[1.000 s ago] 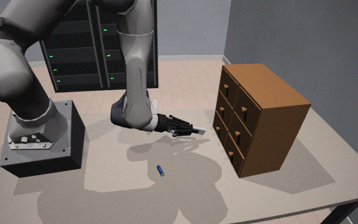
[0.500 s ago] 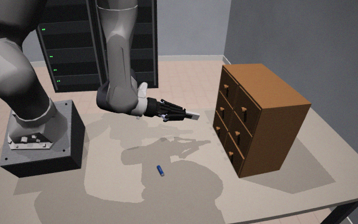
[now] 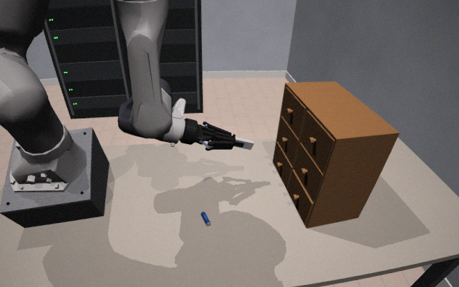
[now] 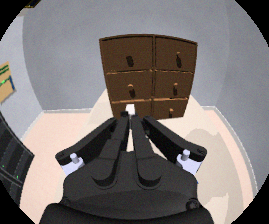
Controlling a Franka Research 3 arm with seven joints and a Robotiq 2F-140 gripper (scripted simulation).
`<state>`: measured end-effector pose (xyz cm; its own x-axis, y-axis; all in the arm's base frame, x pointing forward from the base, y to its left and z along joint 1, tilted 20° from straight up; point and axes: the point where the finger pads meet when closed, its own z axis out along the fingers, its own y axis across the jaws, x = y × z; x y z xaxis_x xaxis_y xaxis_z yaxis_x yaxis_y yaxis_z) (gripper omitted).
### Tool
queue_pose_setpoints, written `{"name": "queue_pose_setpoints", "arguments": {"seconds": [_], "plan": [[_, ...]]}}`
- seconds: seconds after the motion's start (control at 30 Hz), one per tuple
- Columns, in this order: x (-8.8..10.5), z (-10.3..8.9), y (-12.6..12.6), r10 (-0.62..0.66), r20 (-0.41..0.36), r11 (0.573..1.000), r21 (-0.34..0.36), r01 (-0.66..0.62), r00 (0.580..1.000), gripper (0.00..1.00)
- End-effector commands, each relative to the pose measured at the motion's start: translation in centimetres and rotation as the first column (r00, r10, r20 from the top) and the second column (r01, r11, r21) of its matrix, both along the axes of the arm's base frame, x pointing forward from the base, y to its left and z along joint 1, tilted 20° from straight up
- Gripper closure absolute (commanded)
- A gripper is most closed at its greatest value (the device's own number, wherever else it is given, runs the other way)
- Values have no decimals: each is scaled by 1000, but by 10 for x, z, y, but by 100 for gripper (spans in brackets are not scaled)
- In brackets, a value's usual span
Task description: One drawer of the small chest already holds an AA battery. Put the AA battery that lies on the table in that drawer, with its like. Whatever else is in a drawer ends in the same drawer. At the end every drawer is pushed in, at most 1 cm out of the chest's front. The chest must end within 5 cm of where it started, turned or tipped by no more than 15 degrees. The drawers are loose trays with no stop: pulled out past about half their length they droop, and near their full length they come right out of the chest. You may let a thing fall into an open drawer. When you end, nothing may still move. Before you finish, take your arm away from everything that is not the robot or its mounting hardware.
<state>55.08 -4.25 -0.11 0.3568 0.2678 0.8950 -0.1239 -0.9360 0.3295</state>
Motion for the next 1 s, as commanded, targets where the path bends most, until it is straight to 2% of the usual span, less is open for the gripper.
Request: {"name": "queue_pose_setpoints", "arguments": {"seconds": [0.0,0.1,0.17,0.4,0.63,0.73,0.97], "plan": [[-4,0,0,-8,-39,1000,-14,8,999,100],[-8,3,1,-23,-78,1000,-10,22,997,100],[-8,3,1,-23,-78,1000,-10,22,997,100],[-21,15,8,-76,-230,997,2,78,970,100],[-41,33,17,-143,-436,987,6,162,889,100],[-43,35,17,-150,-451,985,7,171,880,100],[-56,43,22,-184,-577,976,-9,219,796,100]]}}
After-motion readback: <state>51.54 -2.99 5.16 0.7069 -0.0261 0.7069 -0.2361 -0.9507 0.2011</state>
